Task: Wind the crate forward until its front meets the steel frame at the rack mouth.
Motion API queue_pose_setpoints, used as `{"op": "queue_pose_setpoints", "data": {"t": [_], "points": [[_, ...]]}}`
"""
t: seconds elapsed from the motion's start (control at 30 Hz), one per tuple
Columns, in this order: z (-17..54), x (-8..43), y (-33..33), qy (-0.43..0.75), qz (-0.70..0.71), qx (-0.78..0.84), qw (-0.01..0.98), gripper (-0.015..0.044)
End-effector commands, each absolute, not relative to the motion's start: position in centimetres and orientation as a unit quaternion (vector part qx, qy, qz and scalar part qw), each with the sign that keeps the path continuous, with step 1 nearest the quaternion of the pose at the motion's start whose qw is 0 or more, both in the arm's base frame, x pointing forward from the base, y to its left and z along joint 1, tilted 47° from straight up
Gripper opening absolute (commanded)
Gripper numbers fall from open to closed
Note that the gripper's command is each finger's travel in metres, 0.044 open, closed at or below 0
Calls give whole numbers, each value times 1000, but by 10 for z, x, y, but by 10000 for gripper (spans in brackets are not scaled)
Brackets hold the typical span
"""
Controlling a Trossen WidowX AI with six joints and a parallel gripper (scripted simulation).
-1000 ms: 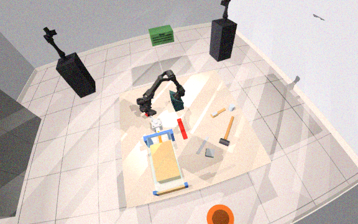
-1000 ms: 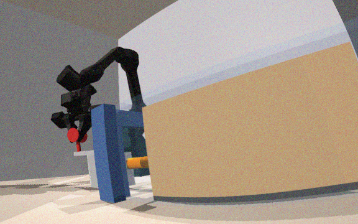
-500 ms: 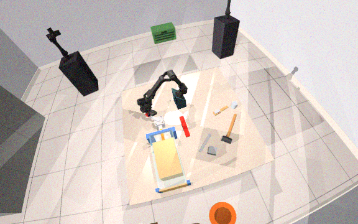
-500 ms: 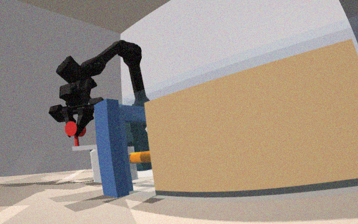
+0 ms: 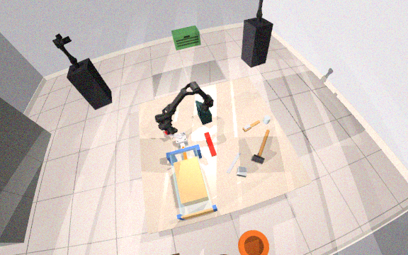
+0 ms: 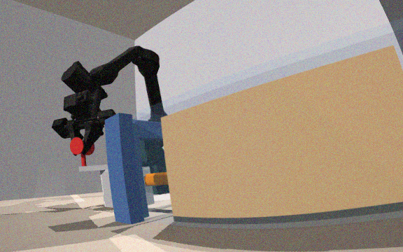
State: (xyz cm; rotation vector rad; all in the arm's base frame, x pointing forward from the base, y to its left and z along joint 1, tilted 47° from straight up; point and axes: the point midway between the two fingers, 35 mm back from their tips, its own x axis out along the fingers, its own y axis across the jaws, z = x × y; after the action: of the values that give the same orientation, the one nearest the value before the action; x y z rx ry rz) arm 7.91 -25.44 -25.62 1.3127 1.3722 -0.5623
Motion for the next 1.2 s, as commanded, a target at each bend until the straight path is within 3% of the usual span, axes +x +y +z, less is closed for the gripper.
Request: {"op": "queue_pose_setpoints", "data": {"t": [0.0,1.17], "points": [[-260,100,-262,569,-228,550,567,0],[-264,156,-270,568,-226,551,568,0]]}}
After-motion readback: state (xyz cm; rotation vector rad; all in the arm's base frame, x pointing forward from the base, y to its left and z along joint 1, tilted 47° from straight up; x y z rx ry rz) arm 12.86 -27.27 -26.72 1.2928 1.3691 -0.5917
